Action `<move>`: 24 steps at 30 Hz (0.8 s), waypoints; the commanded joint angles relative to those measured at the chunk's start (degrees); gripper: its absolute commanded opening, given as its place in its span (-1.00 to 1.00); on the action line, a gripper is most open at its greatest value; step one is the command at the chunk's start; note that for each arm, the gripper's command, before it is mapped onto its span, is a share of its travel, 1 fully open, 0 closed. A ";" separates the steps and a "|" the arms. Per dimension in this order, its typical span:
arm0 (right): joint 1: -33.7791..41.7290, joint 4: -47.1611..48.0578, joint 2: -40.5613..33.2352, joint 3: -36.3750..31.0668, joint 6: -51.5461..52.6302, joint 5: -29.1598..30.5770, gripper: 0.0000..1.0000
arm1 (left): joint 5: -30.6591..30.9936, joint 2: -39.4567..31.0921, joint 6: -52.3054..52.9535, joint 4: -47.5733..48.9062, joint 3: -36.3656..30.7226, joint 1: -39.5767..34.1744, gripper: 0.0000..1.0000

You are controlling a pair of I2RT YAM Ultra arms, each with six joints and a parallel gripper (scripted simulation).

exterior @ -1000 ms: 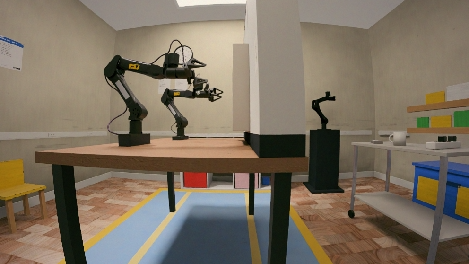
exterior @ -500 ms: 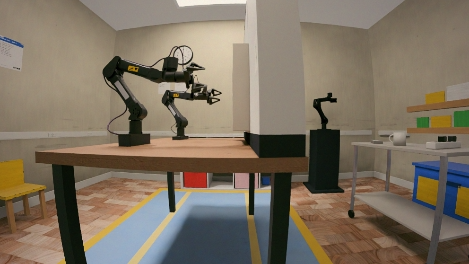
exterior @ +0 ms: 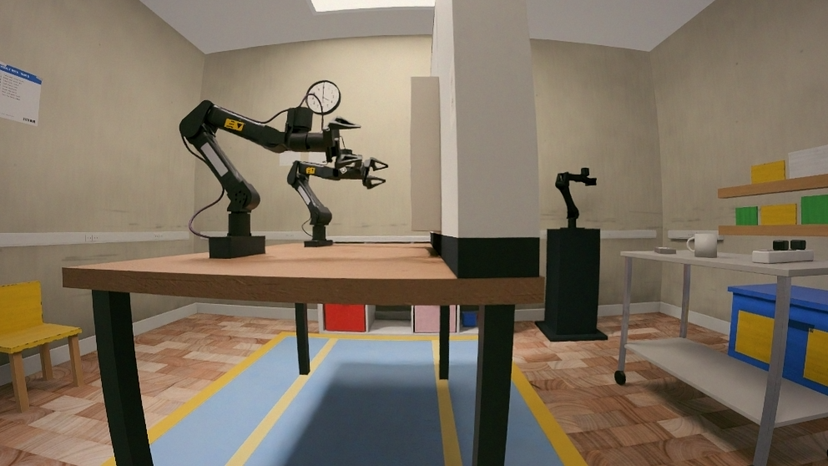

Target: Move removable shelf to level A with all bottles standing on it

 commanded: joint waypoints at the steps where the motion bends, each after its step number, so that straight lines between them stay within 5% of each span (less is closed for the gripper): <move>1: 0.81 2.38 -1.45 -0.91 -2.60 1.02 1.00 | -2.25 -1.32 2.89 1.06 -1.10 -1.09 1.00; 24: 3.39 8.60 -1.92 -7.51 -15.00 3.58 1.00 | -11.09 -2.11 15.24 6.10 -6.77 -9.59 1.00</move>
